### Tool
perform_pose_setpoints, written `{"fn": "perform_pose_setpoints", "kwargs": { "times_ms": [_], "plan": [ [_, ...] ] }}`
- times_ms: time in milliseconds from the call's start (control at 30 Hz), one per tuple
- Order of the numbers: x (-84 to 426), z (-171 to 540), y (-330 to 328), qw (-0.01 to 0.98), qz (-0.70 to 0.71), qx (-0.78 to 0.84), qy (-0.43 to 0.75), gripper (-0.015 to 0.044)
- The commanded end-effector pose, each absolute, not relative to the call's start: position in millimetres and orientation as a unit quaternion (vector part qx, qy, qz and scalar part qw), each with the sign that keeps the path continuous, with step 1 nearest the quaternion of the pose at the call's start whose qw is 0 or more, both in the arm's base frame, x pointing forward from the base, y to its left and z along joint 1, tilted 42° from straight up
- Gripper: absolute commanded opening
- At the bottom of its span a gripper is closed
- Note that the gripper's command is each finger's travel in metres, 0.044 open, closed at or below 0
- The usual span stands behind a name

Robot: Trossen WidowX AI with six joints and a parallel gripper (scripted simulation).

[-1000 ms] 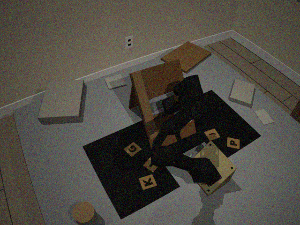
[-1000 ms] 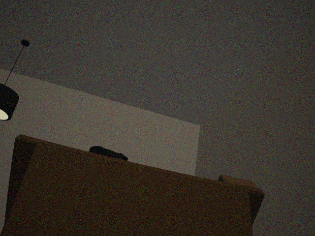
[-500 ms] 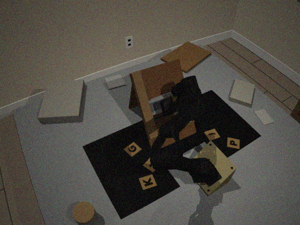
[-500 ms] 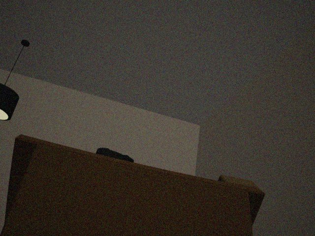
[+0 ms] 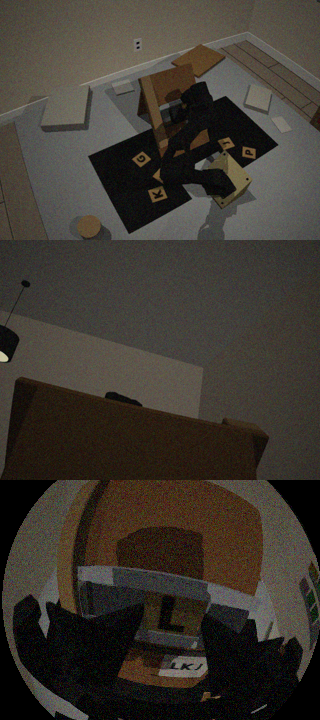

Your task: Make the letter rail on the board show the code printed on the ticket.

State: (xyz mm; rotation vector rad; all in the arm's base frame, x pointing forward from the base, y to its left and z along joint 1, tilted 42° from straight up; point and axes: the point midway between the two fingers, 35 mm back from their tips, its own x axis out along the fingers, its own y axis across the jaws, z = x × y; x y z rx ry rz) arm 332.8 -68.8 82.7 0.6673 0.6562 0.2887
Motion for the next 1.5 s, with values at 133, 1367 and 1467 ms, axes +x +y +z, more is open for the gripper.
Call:
{"fn": "perform_pose_setpoints", "kwargs": {
  "times_ms": [133,1367,1467],
  "plan": [
    [332.2,84.7,-63.8,0.881,0.138,0.323,0.318,0.0],
    [331.7,100.2,-46.5,0.88,0.138,0.323,0.318,0.0],
    [331.6,101.5,-45.1,0.88,0.138,0.323,0.318,0.0]
  ]
}}
